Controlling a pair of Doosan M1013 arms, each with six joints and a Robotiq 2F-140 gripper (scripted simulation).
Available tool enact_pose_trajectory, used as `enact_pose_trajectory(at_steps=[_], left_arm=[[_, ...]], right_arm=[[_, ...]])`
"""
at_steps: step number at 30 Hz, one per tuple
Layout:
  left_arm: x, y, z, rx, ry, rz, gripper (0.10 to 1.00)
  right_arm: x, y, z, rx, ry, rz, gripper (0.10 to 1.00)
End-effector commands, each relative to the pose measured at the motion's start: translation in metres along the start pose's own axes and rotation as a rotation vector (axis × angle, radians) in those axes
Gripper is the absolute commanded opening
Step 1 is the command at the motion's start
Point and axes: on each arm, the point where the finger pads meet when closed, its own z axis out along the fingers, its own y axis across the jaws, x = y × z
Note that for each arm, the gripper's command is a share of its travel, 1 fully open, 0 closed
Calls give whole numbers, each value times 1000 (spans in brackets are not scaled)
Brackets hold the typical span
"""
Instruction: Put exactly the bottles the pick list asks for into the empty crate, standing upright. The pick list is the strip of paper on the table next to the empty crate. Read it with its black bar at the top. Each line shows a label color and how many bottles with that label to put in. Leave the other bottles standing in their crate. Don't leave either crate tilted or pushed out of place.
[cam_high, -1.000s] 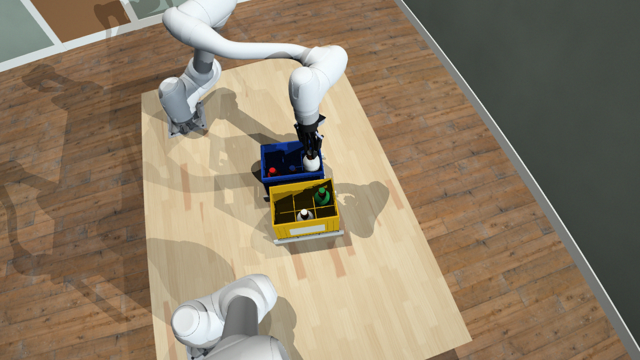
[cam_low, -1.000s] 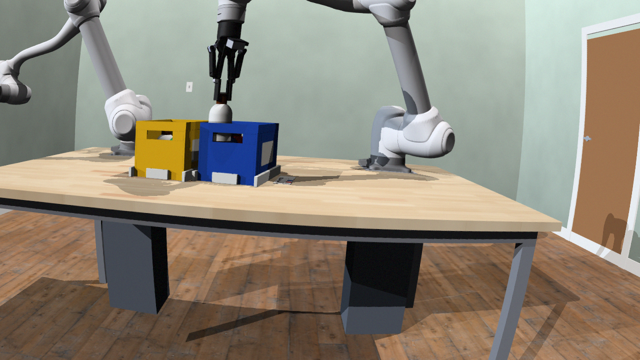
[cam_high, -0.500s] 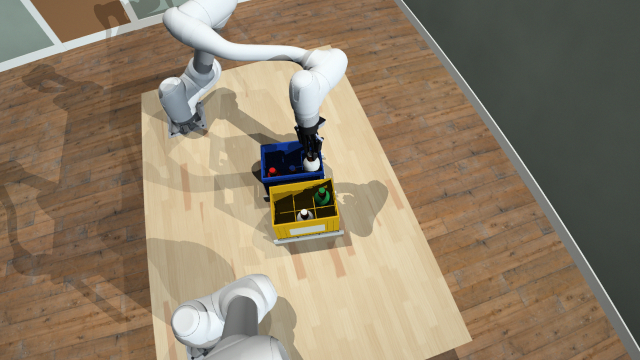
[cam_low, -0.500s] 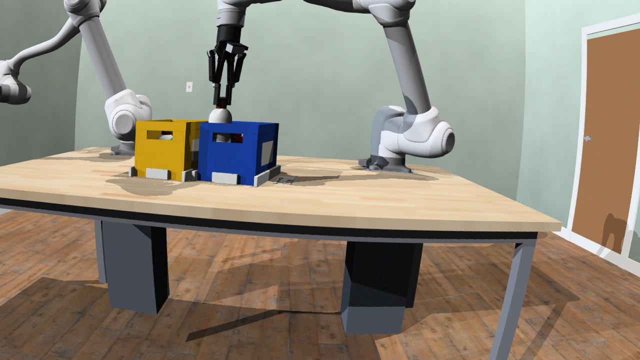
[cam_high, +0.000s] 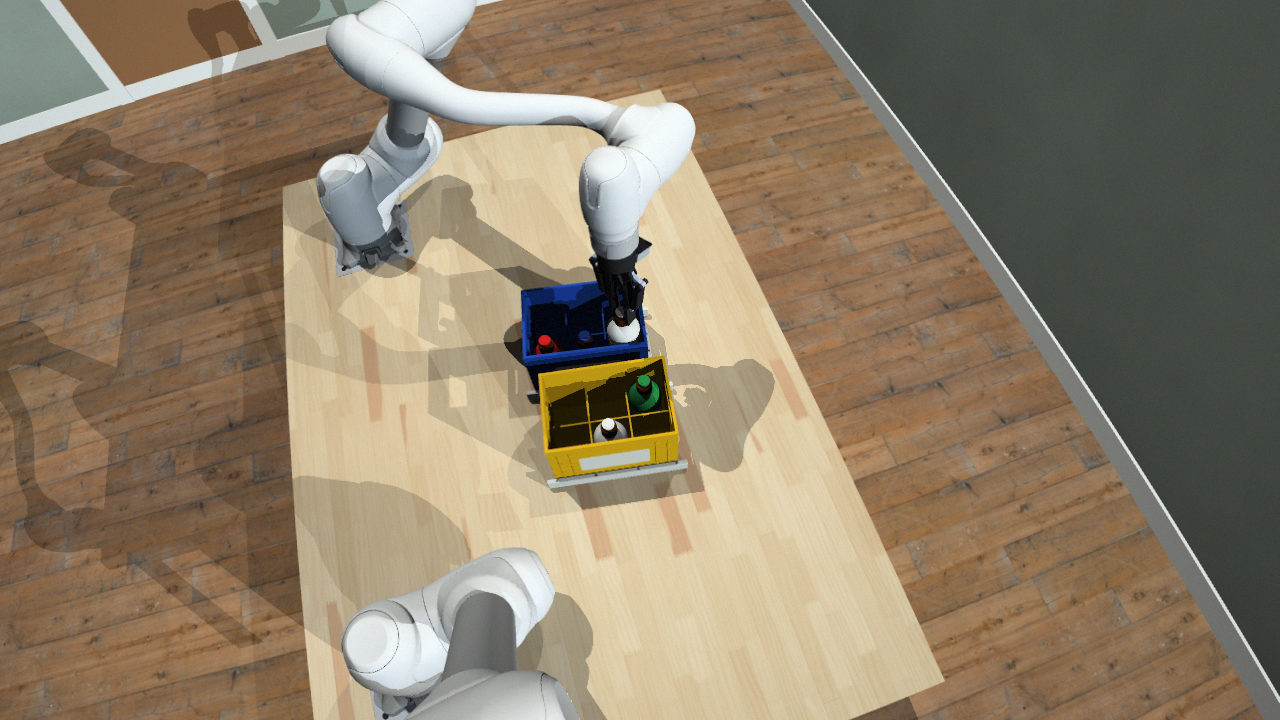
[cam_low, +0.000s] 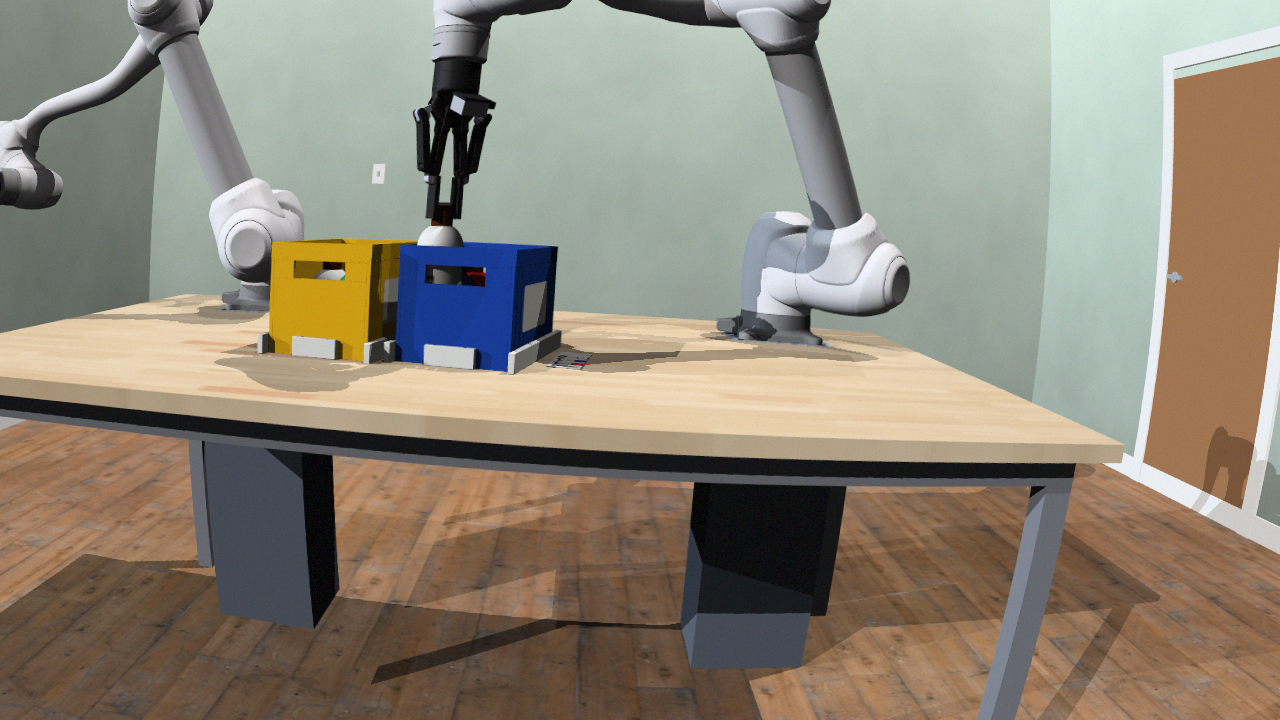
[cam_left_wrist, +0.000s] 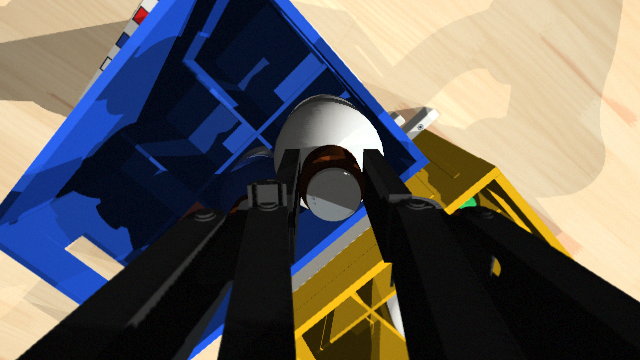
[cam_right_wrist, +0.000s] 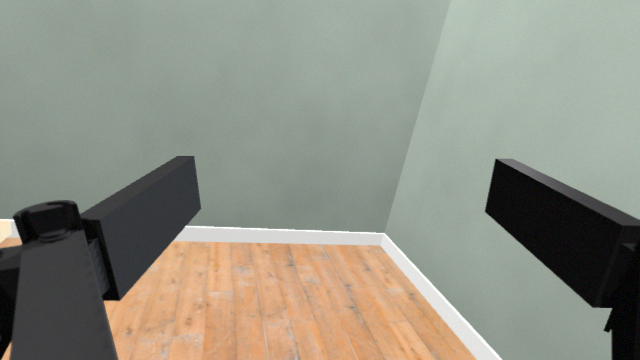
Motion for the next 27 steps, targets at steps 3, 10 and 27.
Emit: enact_pose_trajectory(at_steps=[3,10,27], left_arm=[[0,0,3,-2,1,0,99],[0,0,10,-2,1,0,99],[0,0,25,-2,1,0,99]], right_arm=[[1,0,0,0,1,-2,1000],[1,0,0,0,1,-2,1000],[1,0,0,0,1,-2,1000]])
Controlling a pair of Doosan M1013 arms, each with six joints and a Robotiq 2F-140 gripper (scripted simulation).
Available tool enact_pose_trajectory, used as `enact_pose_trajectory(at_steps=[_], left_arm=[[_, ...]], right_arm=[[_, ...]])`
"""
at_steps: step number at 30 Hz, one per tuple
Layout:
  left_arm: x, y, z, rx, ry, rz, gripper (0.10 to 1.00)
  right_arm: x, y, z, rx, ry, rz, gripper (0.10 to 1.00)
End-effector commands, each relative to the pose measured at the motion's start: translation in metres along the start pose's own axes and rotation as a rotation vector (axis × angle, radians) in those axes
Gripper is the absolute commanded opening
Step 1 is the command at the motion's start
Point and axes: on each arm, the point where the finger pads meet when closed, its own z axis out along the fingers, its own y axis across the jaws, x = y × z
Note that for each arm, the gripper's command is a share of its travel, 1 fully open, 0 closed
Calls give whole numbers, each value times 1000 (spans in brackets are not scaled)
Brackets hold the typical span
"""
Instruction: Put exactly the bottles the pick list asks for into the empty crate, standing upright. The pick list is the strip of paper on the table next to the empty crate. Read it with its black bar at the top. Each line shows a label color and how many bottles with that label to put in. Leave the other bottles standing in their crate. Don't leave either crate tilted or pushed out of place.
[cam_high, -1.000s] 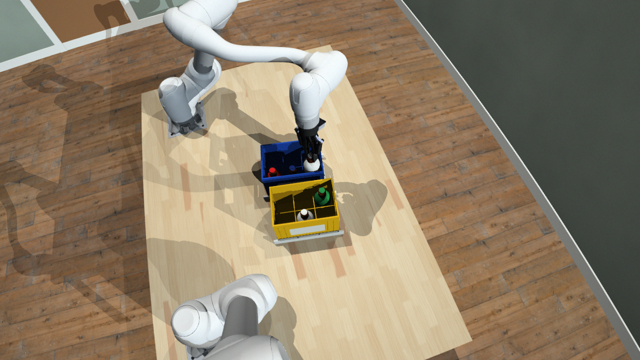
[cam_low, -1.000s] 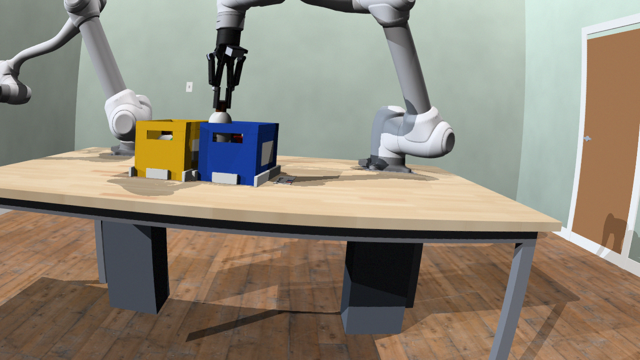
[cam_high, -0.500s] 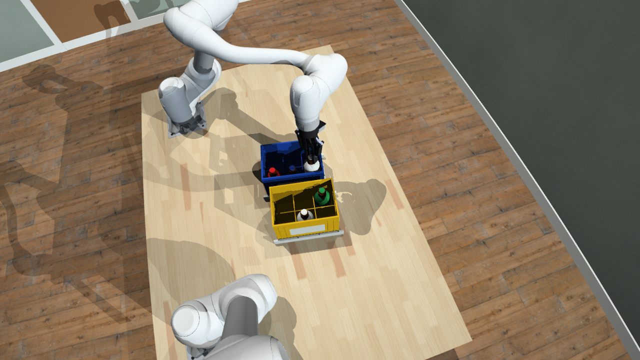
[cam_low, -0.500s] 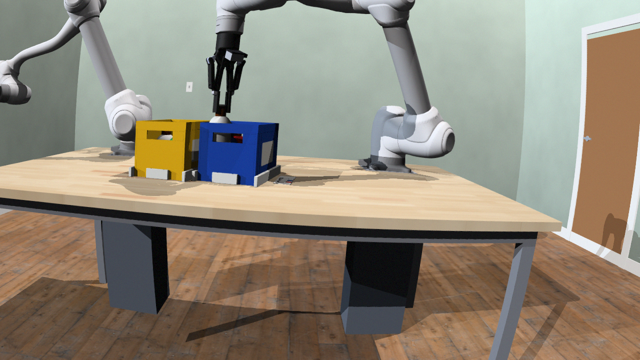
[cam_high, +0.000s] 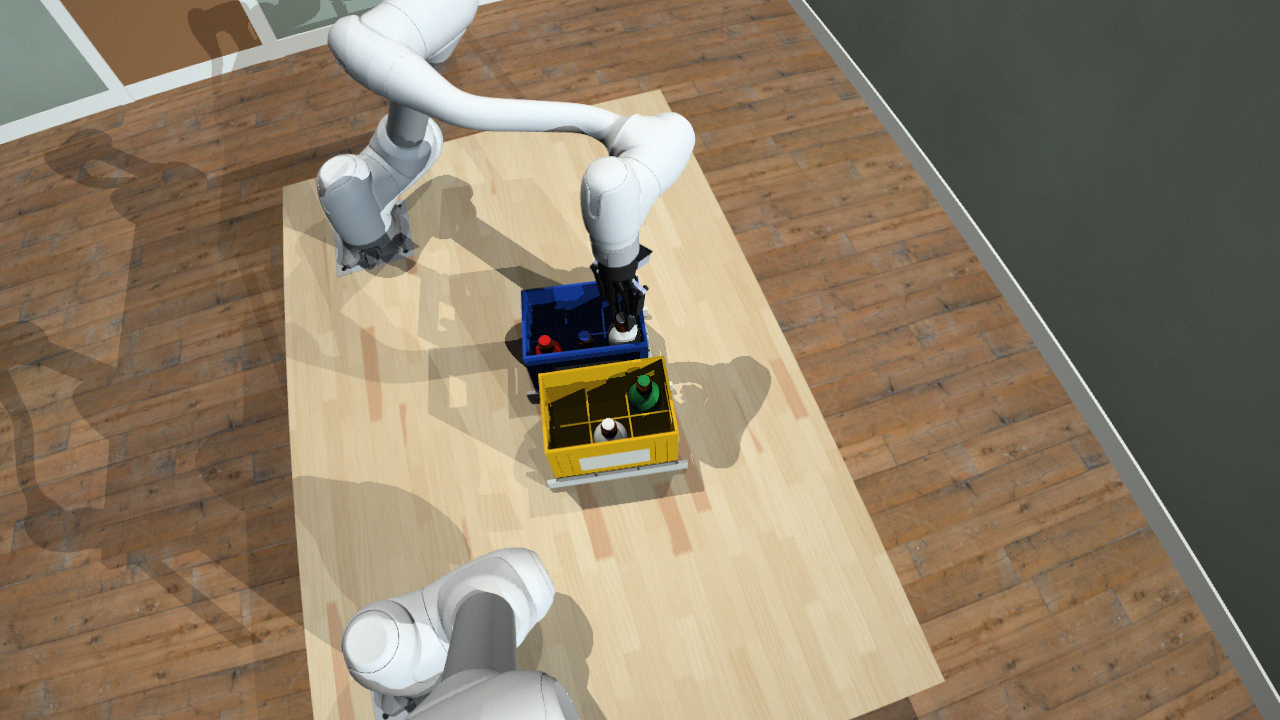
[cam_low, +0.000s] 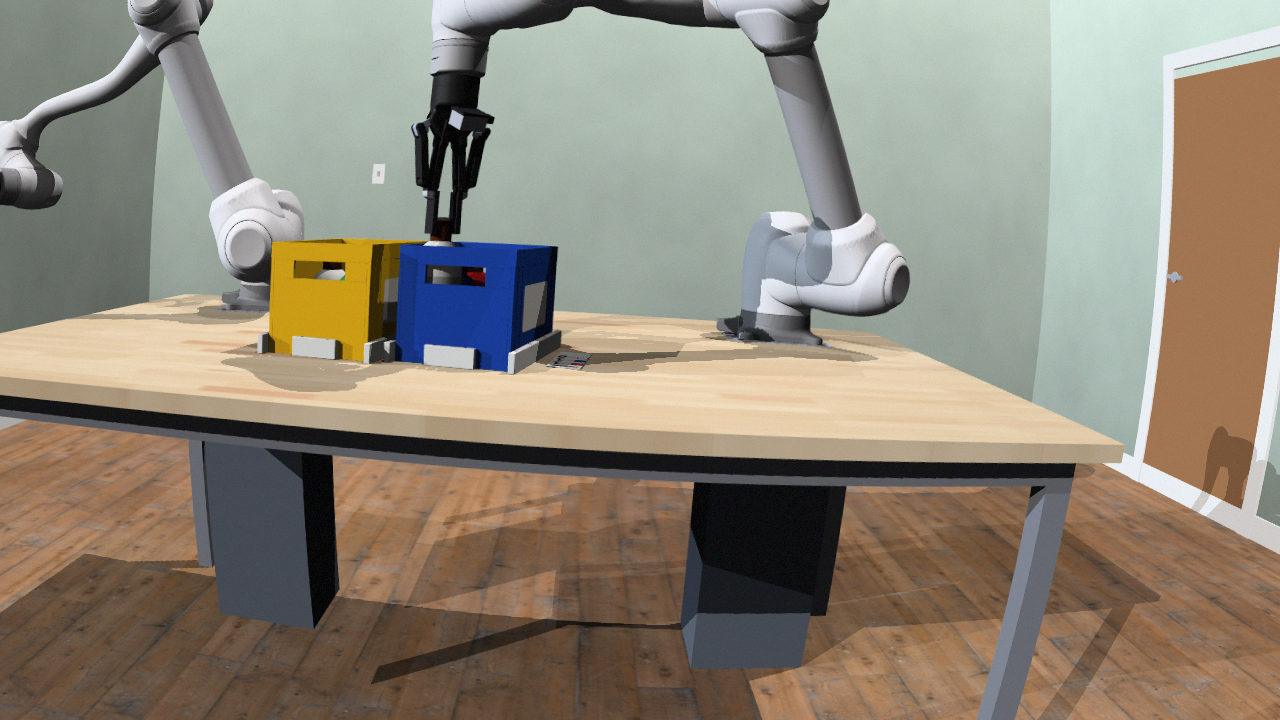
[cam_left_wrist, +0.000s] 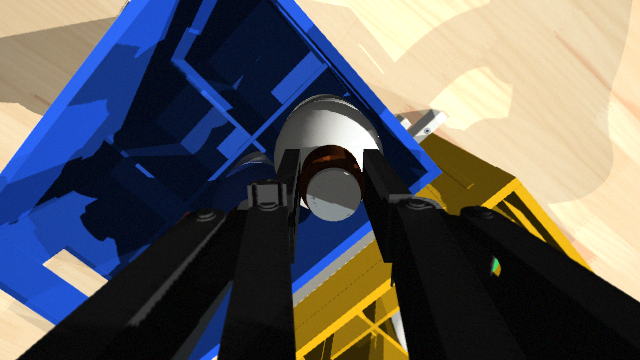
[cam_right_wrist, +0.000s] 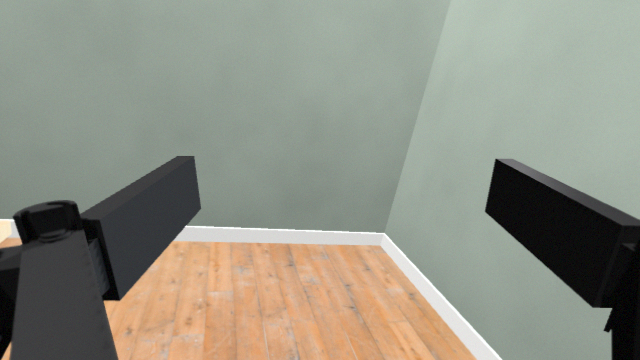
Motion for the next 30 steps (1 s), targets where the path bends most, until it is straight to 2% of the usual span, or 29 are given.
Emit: enact_pose_trajectory(at_steps=[1,23,30], left_arm=[[0,0,3,-2,1,0,99],[0,0,23,-2,1,0,99],[0,0,23,-2,1,0,99]], right_arm=[[1,0,0,0,1,-2,1000],[1,0,0,0,1,-2,1000],[1,0,0,0,1,-2,1000]])
